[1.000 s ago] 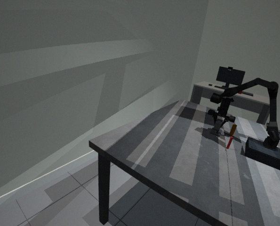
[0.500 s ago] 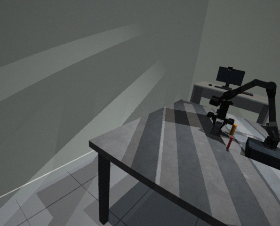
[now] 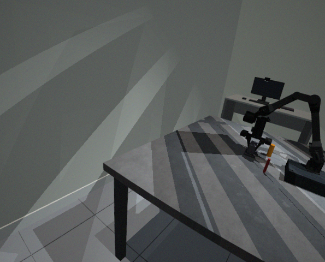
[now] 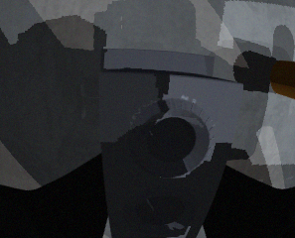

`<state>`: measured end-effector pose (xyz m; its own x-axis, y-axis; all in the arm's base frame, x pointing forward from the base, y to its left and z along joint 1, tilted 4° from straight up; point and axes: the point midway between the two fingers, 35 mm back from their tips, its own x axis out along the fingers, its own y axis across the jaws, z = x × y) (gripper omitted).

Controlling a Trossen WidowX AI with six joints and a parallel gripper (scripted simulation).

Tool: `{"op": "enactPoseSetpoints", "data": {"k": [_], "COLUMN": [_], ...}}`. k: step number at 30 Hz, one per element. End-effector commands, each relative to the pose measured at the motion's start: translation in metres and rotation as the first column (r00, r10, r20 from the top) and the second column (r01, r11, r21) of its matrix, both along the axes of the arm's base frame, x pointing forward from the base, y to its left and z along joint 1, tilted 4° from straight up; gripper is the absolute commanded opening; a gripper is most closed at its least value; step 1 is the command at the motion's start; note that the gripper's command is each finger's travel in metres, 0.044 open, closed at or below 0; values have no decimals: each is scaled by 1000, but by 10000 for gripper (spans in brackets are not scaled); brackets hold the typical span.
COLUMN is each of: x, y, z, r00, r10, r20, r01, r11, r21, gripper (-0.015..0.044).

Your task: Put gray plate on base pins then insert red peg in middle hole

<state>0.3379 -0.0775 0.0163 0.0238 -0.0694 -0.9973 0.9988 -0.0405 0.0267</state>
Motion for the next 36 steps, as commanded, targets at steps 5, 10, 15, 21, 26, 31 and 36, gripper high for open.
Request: {"op": "enactPoseSetpoints", "data": {"k": [5,10,15,21,26,31,36], "x": [0,0,1,3,2,0,-22], "y": [0,0,0,6,8,20,98], "z": [1,1,3,93,118,118,114], "r00": [1000,1000,1000,1000,1000,1000,981], "r10": [0,0,0,3,4,26,193], "r20": [2,2,2,-1,-2,-4,-15], "r01": [0,0,0,-3,-4,-26,-193], "r11": [1000,1000,1000,1000,1000,1000,981], "r21": [0,0,0,-1,-1,0,7], "gripper": [315,440,440,440,440,440,440]}}
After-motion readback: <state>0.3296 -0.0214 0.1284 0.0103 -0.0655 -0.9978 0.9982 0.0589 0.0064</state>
